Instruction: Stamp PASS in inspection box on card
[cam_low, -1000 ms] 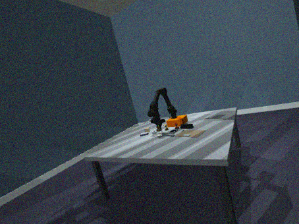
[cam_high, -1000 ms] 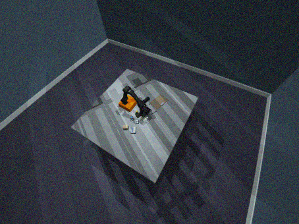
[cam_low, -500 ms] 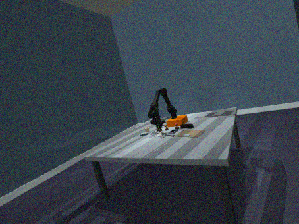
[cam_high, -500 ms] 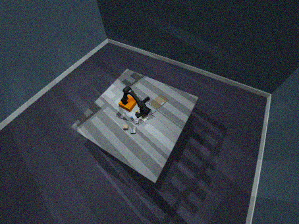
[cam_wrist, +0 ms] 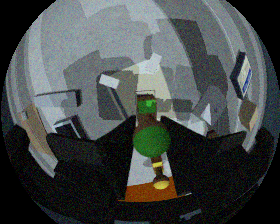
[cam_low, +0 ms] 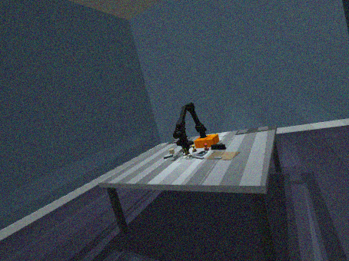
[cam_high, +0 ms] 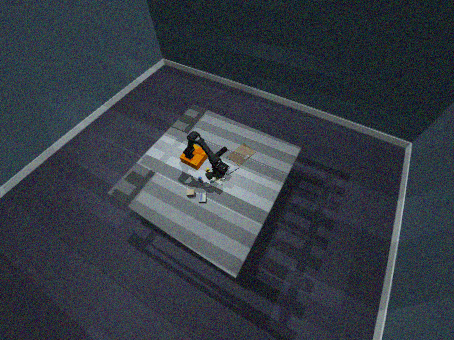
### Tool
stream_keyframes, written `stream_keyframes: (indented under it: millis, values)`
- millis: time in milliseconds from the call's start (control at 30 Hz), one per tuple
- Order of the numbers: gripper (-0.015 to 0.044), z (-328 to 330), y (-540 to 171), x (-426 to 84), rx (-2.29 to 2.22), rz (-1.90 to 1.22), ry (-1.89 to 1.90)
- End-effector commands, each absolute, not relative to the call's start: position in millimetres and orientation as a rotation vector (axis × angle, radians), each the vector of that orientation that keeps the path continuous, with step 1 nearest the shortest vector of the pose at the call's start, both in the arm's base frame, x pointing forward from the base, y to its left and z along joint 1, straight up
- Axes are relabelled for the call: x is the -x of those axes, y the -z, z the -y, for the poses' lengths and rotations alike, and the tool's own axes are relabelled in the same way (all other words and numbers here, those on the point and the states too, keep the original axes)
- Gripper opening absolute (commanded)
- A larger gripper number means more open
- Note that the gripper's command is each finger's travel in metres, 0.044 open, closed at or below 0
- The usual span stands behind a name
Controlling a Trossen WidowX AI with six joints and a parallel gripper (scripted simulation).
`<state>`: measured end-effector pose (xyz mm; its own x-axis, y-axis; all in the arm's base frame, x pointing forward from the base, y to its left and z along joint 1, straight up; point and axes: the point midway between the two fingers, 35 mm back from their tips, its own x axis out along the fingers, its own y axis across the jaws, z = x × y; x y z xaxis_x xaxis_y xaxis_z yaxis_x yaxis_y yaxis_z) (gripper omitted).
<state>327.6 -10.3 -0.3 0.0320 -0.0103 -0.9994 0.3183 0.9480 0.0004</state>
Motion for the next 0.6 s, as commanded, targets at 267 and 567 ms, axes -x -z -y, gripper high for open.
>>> stream_keyframes:
  millis: [267, 567]
  values:
    - [0.0, 10.8, 8.9, -326.2, -0.24, -1.523, 0.256]
    - [0.0, 10.8, 9.5, -326.2, -0.24, -1.523, 0.256]
